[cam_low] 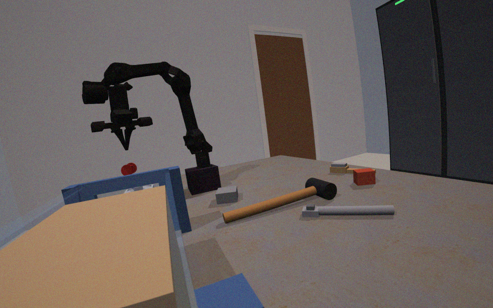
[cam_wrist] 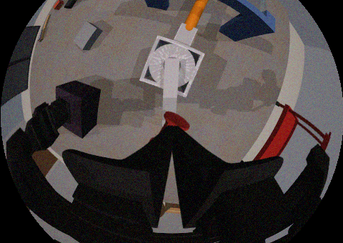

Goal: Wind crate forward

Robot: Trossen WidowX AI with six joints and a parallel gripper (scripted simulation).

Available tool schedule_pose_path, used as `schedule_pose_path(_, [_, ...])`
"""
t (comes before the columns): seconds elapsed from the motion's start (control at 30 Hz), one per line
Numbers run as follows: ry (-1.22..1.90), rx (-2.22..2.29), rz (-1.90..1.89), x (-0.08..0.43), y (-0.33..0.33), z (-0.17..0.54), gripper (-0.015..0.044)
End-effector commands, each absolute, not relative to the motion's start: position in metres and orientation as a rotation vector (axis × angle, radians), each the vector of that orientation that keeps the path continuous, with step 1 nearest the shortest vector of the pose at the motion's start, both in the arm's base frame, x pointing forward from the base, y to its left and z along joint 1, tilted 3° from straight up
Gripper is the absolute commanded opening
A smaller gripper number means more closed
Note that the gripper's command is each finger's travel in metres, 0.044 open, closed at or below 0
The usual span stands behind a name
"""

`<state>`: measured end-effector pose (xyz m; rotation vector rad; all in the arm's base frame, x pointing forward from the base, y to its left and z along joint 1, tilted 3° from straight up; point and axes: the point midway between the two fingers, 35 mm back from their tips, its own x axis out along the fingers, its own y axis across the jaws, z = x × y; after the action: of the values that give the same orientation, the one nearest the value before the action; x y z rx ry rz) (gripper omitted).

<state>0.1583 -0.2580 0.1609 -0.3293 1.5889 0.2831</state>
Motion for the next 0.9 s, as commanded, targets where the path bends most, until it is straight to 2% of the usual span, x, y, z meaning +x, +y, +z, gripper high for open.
schedule_pose_path(0.0, [1.585, -0.329, 0.289, 0.159, -0.257, 0.161, 0.0])
schedule_pose_path(0.47, [1.585, -0.329, 0.289, 0.159, -0.257, 0.161, 0.0])
schedule_pose_path(0.67, [1.605, -0.004, -0.05, 0.116, -0.274, 0.146, 0.0157])
schedule_pose_path(0.87, [1.604, 0.01, -0.064, 0.114, -0.274, 0.145, 0.0315])
